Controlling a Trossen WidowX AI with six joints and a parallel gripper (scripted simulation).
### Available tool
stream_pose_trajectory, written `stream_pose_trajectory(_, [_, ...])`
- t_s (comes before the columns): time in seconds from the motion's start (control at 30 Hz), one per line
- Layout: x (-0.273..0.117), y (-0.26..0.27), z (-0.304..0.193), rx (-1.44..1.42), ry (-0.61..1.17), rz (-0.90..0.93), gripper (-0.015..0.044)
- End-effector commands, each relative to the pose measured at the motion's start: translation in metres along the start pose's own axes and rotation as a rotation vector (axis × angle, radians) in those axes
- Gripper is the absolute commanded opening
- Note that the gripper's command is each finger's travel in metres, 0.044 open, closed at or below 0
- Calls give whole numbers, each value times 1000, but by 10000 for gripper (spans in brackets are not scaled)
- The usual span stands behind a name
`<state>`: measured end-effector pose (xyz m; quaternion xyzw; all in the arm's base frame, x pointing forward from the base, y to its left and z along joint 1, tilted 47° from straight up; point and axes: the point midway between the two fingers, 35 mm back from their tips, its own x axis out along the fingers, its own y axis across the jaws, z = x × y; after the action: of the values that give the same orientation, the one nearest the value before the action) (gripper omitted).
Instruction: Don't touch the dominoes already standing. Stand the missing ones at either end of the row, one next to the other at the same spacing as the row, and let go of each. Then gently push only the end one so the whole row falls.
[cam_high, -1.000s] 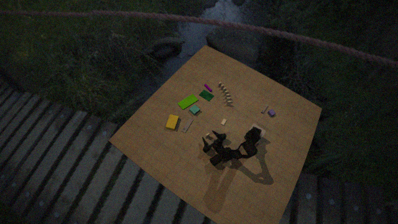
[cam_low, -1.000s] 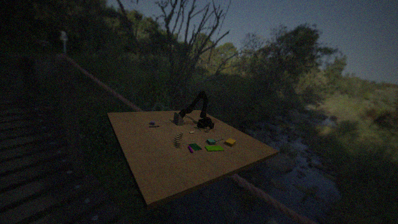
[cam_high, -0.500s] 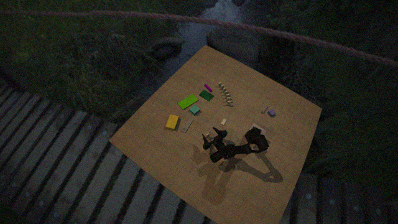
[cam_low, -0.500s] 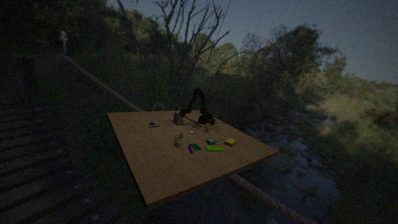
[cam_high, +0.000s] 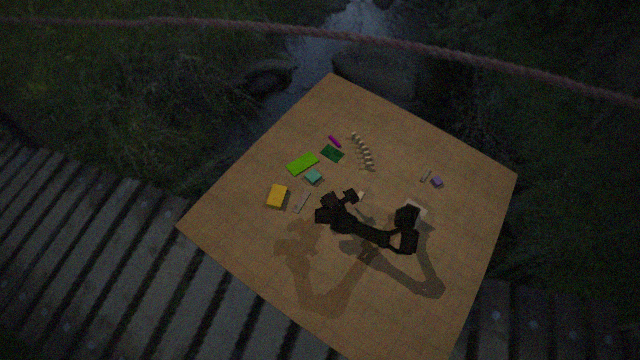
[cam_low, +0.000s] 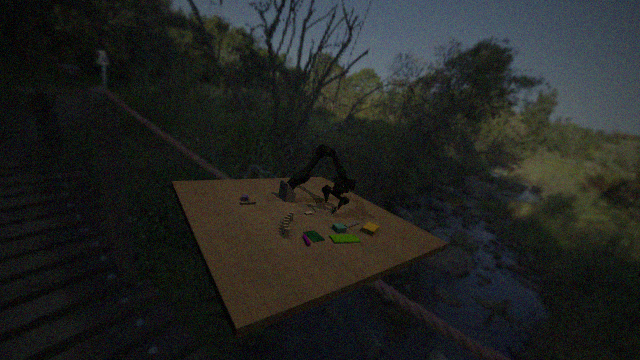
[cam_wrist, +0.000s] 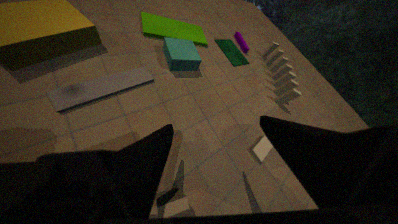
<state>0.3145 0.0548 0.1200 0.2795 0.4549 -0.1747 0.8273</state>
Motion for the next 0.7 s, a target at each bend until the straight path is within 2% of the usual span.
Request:
stream_pose_trajectory(0.0, [-10,-2,-1,-25,277,68,440])
stream_pose_trajectory(0.1, [-25,-5,-5,-41,509,177,440])
stream_pose_trajectory(0.23, [-58,3,3,12,733,424,440])
stream_pose_trajectory(0.3, [-65,5,7,29,758,473,440])
stream_pose_trajectory(0.53, [-65,5,7,29,758,473,440])
stream_pose_trajectory(0.67, [-51,13,-5,27,757,471,440])
